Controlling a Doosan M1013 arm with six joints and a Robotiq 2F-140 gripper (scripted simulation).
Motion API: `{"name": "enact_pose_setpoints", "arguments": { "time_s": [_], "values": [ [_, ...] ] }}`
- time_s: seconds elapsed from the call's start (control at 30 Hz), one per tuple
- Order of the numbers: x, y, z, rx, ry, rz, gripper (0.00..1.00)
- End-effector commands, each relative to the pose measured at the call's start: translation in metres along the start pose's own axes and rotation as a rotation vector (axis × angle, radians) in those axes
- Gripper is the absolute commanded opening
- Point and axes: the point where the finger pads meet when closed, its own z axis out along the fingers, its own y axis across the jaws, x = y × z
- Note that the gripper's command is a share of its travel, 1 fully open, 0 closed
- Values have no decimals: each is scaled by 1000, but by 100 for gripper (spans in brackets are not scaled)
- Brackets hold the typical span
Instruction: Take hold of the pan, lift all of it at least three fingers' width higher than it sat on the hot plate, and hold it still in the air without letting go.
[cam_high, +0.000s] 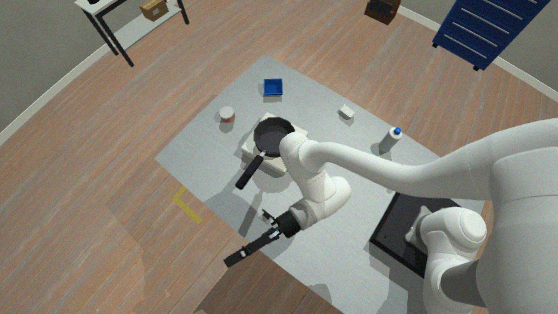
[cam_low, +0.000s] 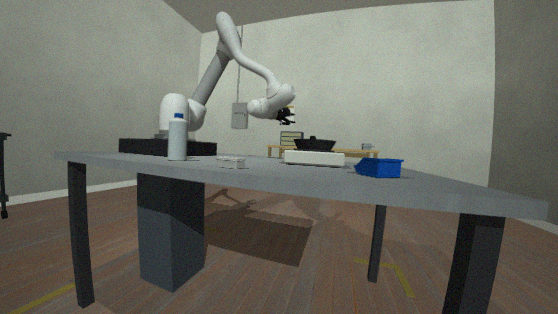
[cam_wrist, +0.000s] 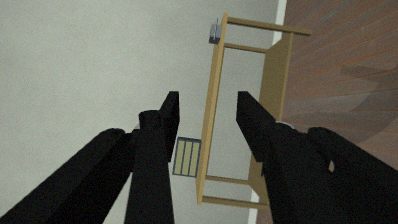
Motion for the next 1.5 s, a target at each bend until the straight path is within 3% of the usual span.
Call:
{"name": "enact_pose_setpoints", "arguments": {
  "time_s": [0.0,0.03,0.5,0.57,0.6,1.07,1.13,1.27,1.47],
  "values": [
    [20,2,-7,15,85,40,41],
    [45,9,-22,24,181,82,41],
    [136,47,-111,41,574,220,41],
    [136,47,-111,41,574,220,41],
    [150,56,-133,41,650,239,41],
    [199,97,-255,27,1008,304,41],
    [199,97,-255,27,1008,304,41],
    [204,104,-279,22,1069,310,41],
    [204,105,-281,21,1076,311,41]
  ]
}}
